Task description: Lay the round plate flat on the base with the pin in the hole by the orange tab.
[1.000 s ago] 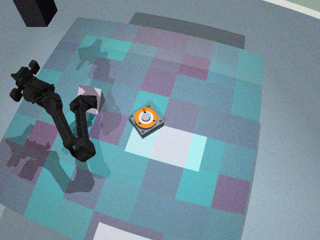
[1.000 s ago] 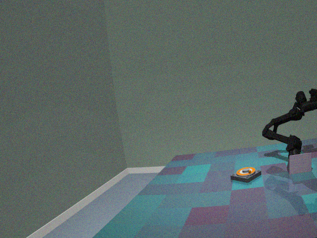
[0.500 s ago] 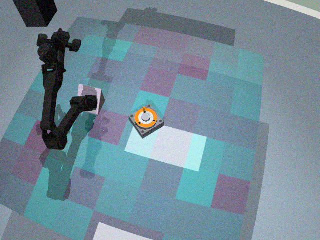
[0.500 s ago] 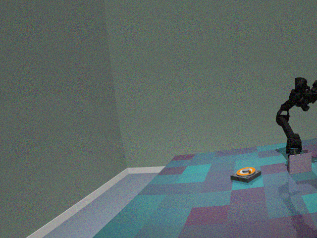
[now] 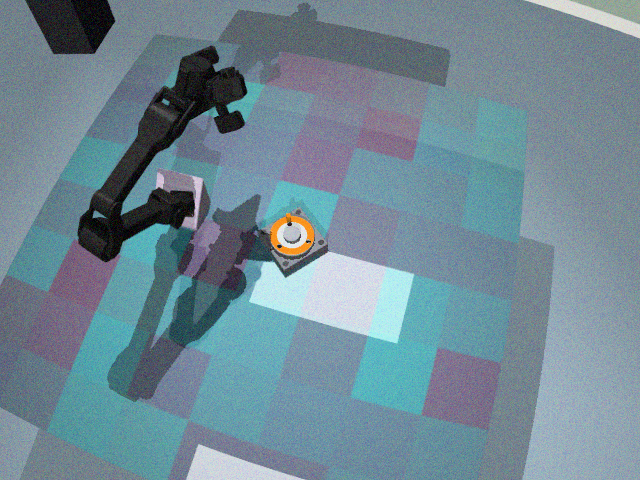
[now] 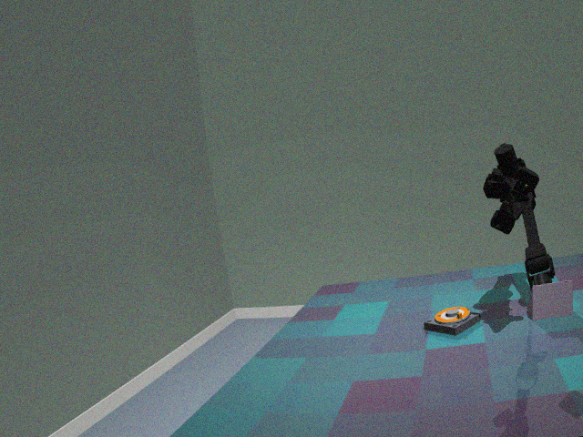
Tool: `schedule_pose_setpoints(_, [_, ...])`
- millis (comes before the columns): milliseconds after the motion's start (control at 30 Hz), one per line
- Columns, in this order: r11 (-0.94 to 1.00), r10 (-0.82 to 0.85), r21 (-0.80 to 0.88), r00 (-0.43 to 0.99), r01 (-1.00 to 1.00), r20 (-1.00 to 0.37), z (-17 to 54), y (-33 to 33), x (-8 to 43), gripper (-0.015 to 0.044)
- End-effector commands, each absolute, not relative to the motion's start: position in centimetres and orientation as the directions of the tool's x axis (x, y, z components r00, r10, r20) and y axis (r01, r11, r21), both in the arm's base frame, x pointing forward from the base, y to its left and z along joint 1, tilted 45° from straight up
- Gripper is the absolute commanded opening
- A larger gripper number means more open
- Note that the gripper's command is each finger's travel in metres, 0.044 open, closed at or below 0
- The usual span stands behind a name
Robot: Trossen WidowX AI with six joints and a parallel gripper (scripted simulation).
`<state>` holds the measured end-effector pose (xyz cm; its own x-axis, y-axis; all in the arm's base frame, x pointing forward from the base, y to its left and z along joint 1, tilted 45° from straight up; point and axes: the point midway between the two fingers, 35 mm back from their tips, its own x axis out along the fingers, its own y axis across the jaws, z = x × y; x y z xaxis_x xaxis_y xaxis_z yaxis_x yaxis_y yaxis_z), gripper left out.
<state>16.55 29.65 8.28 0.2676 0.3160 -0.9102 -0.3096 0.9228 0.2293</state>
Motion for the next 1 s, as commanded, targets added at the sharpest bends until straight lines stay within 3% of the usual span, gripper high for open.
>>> schedule_pose_setpoints(0, [0.981,0.130,0.080,0.297,-0.174,-0.946,6.6,26.3,20.4,0.0000])
schedule_pose_setpoints(200, [0.951,-0.309,-0.301,0.206,0.072,-0.928,3.7,16.9,27.2,0.0000])
schedule_pose_setpoints(267, [0.935,-0.354,-0.342,0.182,0.091,-0.917,3.4,15.7,27.5,0.0000])
schedule_pose_setpoints(467, [0.728,-0.664,-0.669,-0.087,0.149,-0.742,2.0,4.9,29.1,0.0000])
schedule_pose_setpoints(967, [0.702,-0.688,-0.698,-0.119,0.142,-0.716,-0.6,1.3,29.3,0.0000])
